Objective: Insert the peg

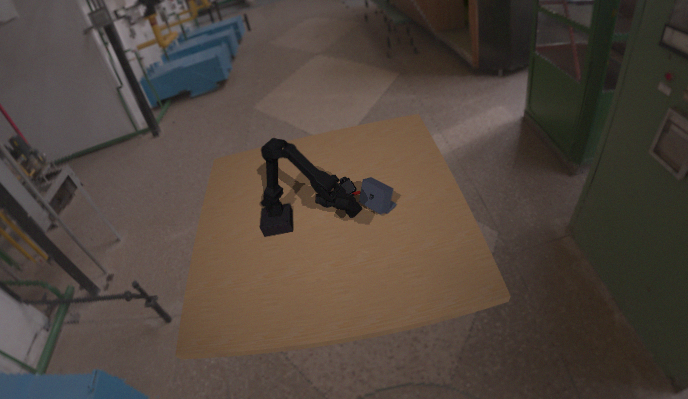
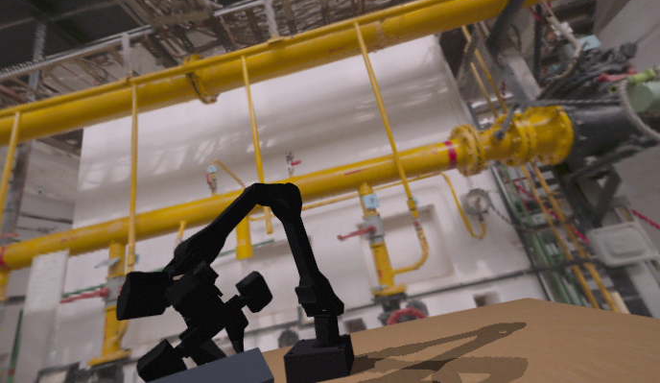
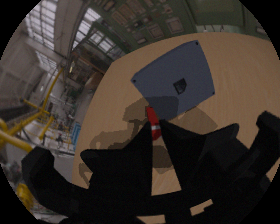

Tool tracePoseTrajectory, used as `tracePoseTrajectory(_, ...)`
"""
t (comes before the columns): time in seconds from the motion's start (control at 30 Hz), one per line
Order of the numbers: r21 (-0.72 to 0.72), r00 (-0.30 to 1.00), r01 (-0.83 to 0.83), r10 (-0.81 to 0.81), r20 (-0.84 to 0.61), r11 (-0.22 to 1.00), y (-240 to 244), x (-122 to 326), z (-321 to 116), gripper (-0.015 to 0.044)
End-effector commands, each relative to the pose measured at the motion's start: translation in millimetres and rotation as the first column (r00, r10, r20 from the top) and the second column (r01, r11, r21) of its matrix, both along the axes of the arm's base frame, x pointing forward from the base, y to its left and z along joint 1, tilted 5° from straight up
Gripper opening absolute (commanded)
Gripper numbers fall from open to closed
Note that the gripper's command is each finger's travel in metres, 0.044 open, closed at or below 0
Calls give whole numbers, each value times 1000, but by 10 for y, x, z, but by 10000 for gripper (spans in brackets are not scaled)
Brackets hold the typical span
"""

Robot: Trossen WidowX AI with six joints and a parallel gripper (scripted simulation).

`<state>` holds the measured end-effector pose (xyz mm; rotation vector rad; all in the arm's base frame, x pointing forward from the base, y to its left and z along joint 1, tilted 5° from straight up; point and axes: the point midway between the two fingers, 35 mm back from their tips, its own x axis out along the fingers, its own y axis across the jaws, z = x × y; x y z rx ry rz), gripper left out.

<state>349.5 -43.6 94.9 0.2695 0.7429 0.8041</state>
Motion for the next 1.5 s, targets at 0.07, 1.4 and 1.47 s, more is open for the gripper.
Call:
tracePoseTrajectory(0.07,-11,997,5,-4,78,1000,-131,9,18,0)
tracePoseTrajectory(1.4,-80,884,36,5,467,996,-660,-120,76,0)
tracePoseTrajectory(1.47,-83,879,39,5,476,996,-674,-124,77,0)
